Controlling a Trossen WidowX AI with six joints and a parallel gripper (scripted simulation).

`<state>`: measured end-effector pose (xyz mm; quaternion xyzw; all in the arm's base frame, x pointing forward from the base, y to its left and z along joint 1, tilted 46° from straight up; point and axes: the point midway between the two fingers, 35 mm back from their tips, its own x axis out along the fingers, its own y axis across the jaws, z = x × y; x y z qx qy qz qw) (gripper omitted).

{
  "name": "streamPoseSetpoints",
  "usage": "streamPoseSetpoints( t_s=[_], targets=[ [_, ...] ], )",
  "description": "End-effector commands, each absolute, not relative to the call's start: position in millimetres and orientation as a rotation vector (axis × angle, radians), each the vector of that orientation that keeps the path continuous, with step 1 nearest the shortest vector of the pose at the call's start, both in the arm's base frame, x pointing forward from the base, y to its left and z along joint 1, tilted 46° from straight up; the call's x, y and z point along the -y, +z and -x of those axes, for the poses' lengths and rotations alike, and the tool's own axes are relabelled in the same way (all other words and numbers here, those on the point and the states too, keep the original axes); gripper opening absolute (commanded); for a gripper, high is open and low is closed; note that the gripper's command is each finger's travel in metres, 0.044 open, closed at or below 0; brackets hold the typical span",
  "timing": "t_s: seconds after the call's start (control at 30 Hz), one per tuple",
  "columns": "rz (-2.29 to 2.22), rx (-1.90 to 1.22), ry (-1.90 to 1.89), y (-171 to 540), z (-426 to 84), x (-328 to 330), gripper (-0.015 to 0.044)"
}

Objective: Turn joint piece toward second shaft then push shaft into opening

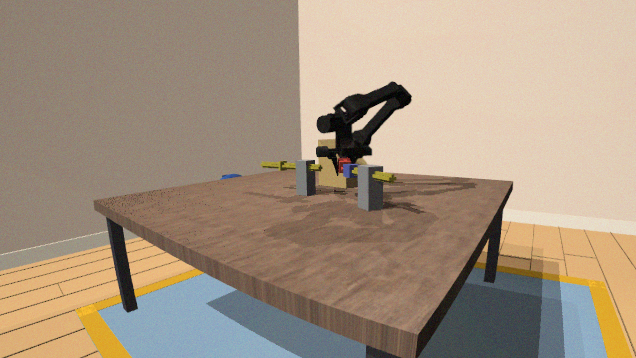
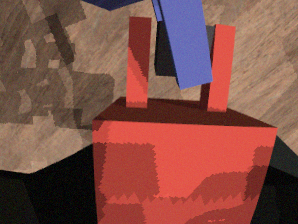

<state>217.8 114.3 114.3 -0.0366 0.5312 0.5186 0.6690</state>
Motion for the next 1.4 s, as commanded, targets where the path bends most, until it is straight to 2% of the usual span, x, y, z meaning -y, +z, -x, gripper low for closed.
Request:
streamPoseSetpoints(
  t_s=[0.0,1.37],
  targets=[
    [0.123,-1.137,1.201,112,-220,-114,0.0000],
    [0.531,-0.458,1.546,96,-252,-115,0.0000]
  ],
)
